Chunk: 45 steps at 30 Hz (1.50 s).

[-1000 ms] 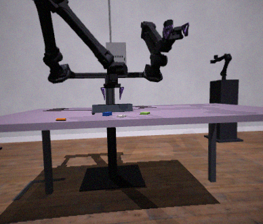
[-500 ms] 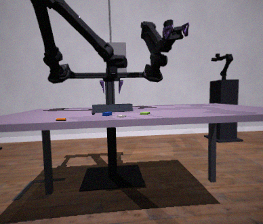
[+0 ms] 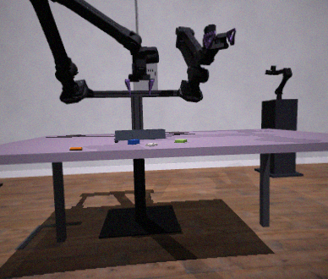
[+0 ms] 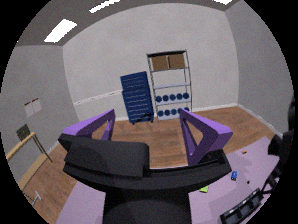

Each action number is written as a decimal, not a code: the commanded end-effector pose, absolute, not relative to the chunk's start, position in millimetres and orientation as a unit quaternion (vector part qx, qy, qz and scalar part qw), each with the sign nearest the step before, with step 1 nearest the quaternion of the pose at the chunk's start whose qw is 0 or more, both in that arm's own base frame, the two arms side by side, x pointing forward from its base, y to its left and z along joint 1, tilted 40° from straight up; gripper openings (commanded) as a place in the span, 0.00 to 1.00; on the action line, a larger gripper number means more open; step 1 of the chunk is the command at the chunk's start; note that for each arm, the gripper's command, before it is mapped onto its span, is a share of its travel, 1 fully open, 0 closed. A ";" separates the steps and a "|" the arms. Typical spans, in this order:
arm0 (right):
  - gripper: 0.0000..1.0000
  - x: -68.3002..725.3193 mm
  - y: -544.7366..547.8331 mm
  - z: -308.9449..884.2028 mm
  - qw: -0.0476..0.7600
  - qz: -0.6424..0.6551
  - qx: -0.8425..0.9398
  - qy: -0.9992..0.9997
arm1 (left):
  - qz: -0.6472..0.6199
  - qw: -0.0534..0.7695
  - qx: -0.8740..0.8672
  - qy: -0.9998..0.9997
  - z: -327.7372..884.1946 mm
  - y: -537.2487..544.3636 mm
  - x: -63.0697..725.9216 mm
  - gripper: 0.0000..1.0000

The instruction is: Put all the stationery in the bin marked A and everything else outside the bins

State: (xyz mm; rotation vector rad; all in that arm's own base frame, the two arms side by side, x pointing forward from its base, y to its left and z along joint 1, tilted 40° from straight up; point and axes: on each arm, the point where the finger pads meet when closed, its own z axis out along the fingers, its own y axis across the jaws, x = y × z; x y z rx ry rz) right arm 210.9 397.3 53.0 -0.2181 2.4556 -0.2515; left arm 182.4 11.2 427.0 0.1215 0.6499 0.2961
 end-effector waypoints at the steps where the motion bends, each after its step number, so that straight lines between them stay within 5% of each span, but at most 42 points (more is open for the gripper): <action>1: 1.00 210.3 392.5 48.9 0.323 -0.105 -0.072 0.938 | 0.148 0.940 0.059 0.301 436.0 11.4 175.4 1.00; 37: 1.00 219.2 393.7 46.7 0.325 -0.100 -0.072 0.938 | 0.148 0.940 0.059 0.301 436.0 11.4 175.4 1.00; 38: 0.53 230.5 412.0 54.9 0.333 -0.075 -0.033 0.939 | 0.148 0.940 0.059 0.301 436.0 11.4 175.4 1.00; 45: 0.53 265.1 435.0 51.4 0.338 -0.043 0.061 0.938 | 0.148 0.940 0.059 0.301 436.0 11.4 175.4 1.00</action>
